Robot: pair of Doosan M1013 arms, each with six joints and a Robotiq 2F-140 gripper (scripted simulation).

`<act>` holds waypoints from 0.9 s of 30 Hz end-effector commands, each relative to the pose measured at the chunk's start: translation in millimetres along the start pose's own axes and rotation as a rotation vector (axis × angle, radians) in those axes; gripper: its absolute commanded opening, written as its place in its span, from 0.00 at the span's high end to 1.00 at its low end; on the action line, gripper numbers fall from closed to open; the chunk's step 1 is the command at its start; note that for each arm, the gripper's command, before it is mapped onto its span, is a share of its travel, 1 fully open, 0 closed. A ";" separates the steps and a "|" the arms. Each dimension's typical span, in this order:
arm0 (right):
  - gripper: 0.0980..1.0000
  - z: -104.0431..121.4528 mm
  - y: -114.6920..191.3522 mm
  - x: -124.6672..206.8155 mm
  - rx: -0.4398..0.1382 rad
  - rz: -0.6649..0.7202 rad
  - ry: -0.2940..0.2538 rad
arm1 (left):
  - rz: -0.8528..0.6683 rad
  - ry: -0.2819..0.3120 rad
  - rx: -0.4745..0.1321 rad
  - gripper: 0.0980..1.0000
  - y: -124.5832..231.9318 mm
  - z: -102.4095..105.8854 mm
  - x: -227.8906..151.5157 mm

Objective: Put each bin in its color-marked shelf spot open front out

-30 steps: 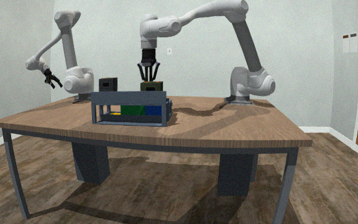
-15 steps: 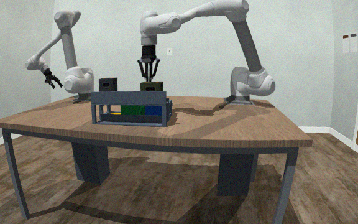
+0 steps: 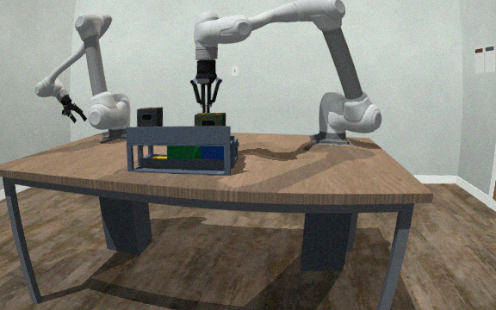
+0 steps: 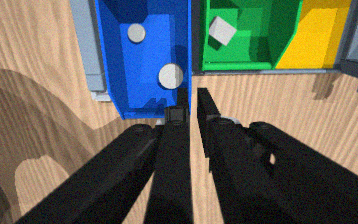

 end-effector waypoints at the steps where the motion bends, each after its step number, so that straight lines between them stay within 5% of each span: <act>1: 0.00 -0.5 0.0 -0.1 0.001 0.000 0.000 | 0.000 0.001 0.001 0.94 -0.1 -2.3 0.1; 27: 0.00 -0.5 0.0 -0.1 0.001 0.000 0.000 | 0.000 0.001 0.001 1.00 0.1 -4.4 0.1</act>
Point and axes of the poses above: on each arm, the point where the finger pads meet when closed, its own z axis out along the fingers, its own x axis across the jaws, y = z × x, the point moved 2 cm from there along -z, back along the fingers, and after that the axes turned 2 degrees about -z, right-handed, at the moved point
